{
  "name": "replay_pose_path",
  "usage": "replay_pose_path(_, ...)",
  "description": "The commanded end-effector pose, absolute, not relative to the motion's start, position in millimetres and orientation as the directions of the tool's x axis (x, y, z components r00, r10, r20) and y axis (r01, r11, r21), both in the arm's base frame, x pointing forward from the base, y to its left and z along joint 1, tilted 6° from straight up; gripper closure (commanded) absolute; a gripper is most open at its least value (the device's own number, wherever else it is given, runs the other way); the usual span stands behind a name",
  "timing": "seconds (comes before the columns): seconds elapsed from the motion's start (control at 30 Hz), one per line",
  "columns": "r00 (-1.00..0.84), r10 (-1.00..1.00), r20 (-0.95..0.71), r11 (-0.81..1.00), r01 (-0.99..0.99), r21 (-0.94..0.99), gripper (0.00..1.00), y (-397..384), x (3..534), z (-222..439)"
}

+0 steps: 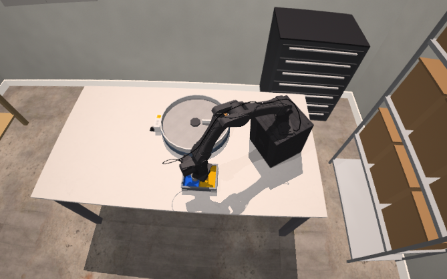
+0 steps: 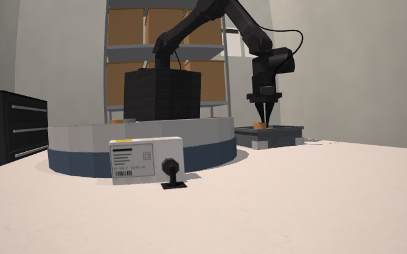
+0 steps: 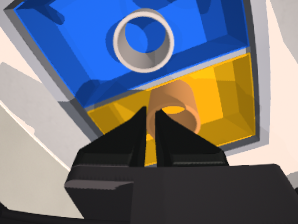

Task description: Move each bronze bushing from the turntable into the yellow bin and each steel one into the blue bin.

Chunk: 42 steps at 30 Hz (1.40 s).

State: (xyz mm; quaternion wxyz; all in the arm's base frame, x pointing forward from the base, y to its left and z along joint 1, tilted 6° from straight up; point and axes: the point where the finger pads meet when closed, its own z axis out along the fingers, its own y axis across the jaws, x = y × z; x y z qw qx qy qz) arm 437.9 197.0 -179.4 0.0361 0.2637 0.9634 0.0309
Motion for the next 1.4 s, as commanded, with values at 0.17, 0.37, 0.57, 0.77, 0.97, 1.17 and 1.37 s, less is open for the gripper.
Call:
replay_pose_path(0.17,-0.858,0.507,-0.083,0.861,0.499,0.100,1.00,206.2,449.1,-180.4)
replay_pose_path(0.37,-0.858,0.507,-0.086,0.861,0.498,0.104,1.00,207.0,450.5,-181.1)
replay_pose_path(0.57,-0.860,0.506,-0.071,0.862,0.500,0.083,1.00,203.9,444.0,-185.2)
replay_pose_path(0.77,-0.860,0.506,-0.071,0.862,0.500,0.083,1.00,203.9,444.0,-185.2)
replay_pose_path(0.97,-0.860,0.506,-0.071,0.862,0.500,0.083,1.00,203.9,444.0,-185.2)
replay_pose_path(1.17,-0.860,0.506,-0.071,0.862,0.500,0.083,1.00,203.9,444.0,-185.2)
replay_pose_path(1.37,-0.860,0.506,-0.071,0.862,0.500,0.083,1.00,203.9,444.0,-185.2)
